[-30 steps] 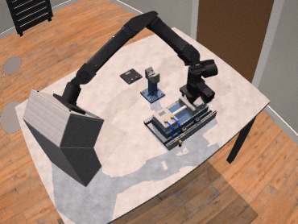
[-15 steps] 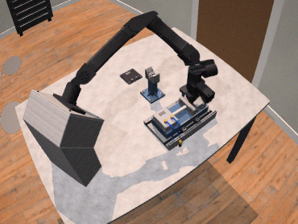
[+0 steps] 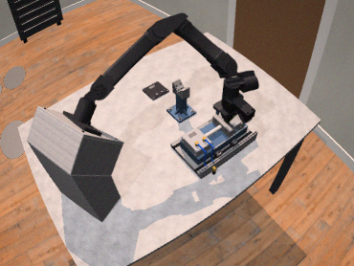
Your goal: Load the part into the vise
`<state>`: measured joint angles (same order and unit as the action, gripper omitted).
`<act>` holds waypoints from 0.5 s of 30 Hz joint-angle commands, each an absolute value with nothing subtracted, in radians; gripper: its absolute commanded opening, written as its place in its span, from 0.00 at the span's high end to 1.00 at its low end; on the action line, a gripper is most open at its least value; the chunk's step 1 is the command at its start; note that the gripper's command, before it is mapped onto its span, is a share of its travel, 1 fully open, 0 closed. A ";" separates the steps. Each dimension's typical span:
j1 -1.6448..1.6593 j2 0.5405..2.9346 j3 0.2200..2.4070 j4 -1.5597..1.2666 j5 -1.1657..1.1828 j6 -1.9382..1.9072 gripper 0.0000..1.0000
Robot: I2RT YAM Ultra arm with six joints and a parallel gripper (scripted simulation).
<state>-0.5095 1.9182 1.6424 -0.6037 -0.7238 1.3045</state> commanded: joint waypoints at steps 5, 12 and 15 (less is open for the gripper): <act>-0.526 1.904 1.636 -0.605 -0.711 1.309 1.00; -0.529 1.915 1.643 -0.607 -0.712 1.305 1.00; -0.530 1.927 1.651 -0.608 -0.713 1.300 1.00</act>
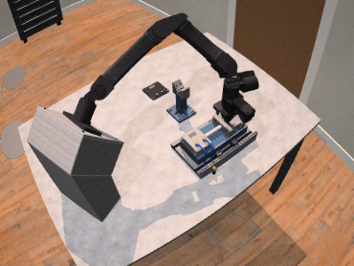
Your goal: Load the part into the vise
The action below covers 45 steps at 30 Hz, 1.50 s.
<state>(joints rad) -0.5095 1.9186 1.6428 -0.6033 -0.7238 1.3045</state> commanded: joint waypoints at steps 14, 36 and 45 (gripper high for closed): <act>-0.531 1.896 1.659 -0.607 -0.713 1.299 1.00; -0.531 1.896 1.659 -0.607 -0.713 1.299 1.00; -0.531 1.898 1.665 -0.609 -0.713 1.299 1.00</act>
